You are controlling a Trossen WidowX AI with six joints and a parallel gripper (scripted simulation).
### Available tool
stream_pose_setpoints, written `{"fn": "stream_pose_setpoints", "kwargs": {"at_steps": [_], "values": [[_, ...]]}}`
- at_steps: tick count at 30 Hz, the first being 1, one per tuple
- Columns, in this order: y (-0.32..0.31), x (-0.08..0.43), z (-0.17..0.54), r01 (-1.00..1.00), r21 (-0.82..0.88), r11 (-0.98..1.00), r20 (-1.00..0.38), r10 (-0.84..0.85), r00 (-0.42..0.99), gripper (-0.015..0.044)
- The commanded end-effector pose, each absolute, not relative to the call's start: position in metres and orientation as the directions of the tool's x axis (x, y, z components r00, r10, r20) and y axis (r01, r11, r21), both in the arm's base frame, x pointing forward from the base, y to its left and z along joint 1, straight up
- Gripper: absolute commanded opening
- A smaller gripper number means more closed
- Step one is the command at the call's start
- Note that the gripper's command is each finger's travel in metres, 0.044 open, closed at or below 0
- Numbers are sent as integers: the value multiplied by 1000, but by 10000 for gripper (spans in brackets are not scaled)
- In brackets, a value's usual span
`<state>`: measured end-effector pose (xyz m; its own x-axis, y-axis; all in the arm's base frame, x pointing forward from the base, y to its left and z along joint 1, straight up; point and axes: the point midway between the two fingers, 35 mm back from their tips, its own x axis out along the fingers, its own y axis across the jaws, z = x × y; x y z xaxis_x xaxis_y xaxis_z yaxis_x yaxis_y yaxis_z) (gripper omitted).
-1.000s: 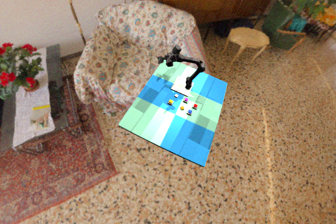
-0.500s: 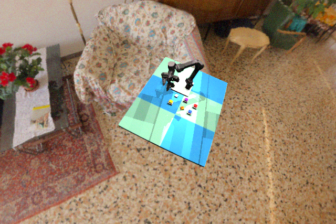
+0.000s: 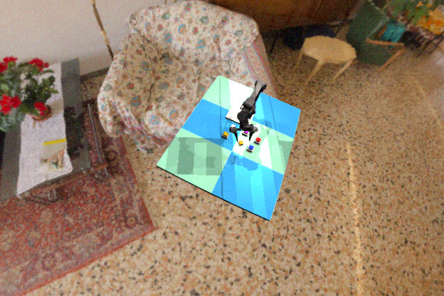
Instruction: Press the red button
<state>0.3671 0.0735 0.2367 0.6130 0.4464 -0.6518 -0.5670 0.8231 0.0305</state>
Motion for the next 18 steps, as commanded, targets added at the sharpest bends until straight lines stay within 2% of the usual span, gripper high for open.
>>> {"fn": "stream_pose_setpoints", "kwargs": {"at_steps": [1, 5, 10, 13, 18], "values": [[125, 326, 200, -442, 222, 869, -811, 416, 412, 400], [157, 280, 175, -301, 252, 920, -914, 329, 238, 400], [177, 215, 154, -140, 115, 983, -990, 124, 60, 400], [178, 191, 150, -95, 26, 995, -999, 27, 18, 400], [178, 190, 150, -93, 22, 995, -1000, 23, 17, 400]]}}
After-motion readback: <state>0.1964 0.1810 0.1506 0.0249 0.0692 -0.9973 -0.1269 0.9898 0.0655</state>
